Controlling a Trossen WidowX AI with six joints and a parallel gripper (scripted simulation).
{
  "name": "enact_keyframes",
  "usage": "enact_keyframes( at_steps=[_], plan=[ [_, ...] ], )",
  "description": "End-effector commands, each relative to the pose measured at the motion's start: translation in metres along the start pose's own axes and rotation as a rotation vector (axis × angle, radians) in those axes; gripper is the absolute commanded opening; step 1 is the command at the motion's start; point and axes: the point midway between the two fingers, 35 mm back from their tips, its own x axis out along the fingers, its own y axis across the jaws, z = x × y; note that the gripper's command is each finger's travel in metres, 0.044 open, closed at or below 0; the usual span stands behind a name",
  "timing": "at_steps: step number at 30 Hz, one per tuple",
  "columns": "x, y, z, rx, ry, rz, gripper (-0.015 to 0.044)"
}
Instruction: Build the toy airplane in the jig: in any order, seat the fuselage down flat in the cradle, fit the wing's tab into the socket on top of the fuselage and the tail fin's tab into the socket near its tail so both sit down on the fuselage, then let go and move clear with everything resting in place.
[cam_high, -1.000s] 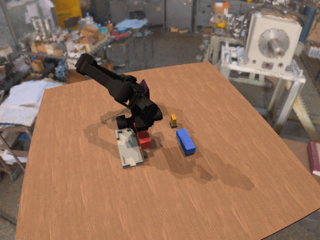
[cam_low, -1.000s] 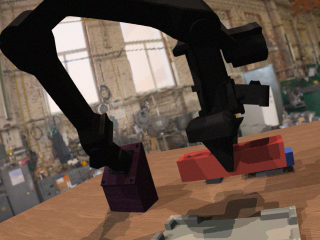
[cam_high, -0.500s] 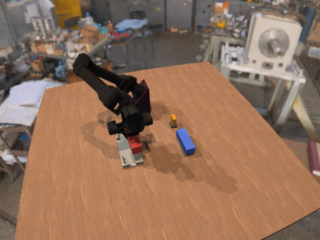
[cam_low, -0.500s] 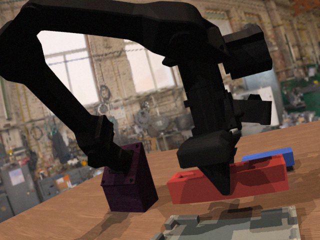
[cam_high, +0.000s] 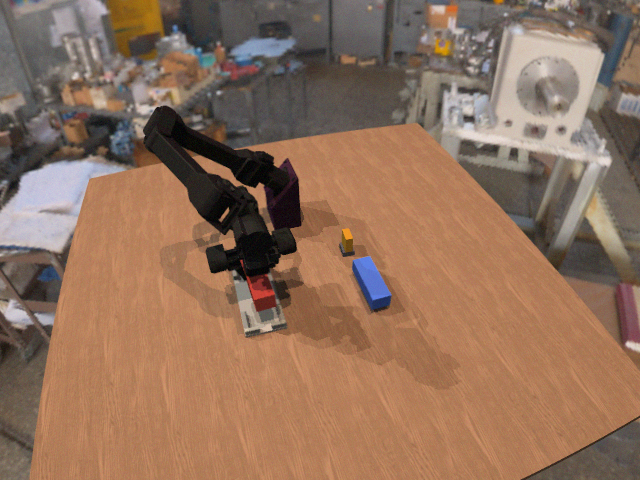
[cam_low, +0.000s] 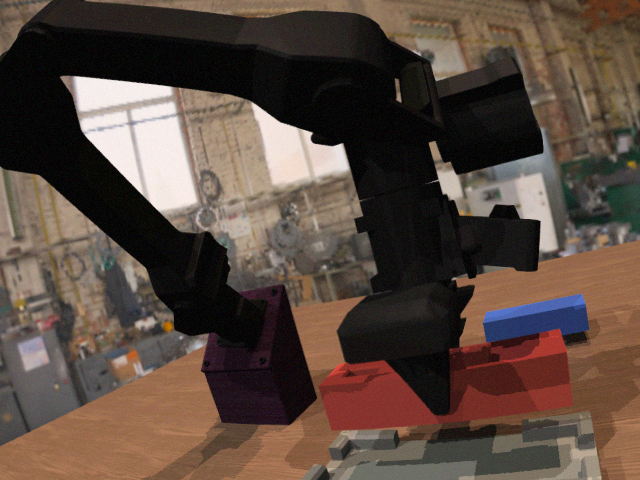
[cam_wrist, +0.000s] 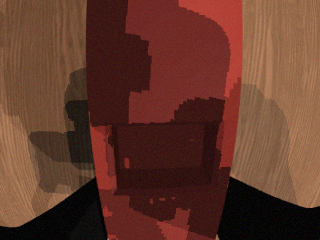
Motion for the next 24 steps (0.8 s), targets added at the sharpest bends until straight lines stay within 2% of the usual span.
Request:
enact_keyframes(
  at_steps=[1, 13, 24],
  plan=[
    [0.0, -0.001, 0.0, -0.002, -0.001, -0.004, 0.0196],
    [0.001, -0.001, 0.0, -0.002, -0.001, -0.004, 0.0196],
    [0.017, -0.001, 0.001, -0.002, -0.001, -0.003, 0.0196]
  ],
)
